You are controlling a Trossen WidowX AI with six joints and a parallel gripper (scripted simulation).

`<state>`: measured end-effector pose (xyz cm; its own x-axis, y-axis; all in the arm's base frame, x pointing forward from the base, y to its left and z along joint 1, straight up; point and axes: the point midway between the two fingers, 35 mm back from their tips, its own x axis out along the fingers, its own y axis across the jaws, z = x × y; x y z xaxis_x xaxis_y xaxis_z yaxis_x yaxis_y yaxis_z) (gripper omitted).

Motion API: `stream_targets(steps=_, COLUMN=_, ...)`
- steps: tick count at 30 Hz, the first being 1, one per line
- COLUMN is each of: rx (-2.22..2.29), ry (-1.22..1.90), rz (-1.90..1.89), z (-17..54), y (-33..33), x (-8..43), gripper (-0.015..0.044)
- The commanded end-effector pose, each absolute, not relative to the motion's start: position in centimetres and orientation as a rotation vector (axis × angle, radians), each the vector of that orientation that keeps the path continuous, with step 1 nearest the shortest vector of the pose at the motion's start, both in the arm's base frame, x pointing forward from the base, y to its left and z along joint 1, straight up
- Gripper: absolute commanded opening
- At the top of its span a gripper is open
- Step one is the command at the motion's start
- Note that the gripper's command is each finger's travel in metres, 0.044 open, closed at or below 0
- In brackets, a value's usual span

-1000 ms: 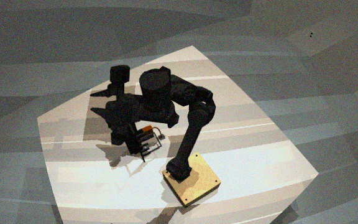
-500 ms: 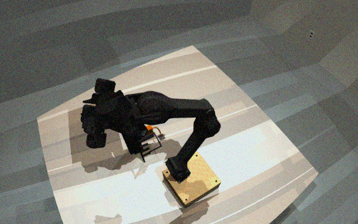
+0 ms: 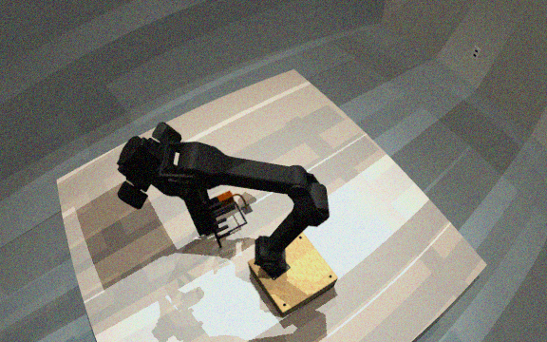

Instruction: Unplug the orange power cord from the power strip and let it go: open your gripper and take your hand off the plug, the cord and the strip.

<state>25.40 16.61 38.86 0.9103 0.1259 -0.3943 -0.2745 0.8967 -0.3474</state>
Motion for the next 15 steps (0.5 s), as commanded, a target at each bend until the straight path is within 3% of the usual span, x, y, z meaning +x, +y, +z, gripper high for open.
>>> stream_targets(steps=1, rx=-0.300, ry=0.464, rz=0.126, z=36.4, y=14.8, x=27.6, gripper=0.0160)
stream_targets(steps=15, rx=0.231, ry=0.744, rz=-0.297, z=26.4, y=4.2, x=34.0, gripper=0.0160)
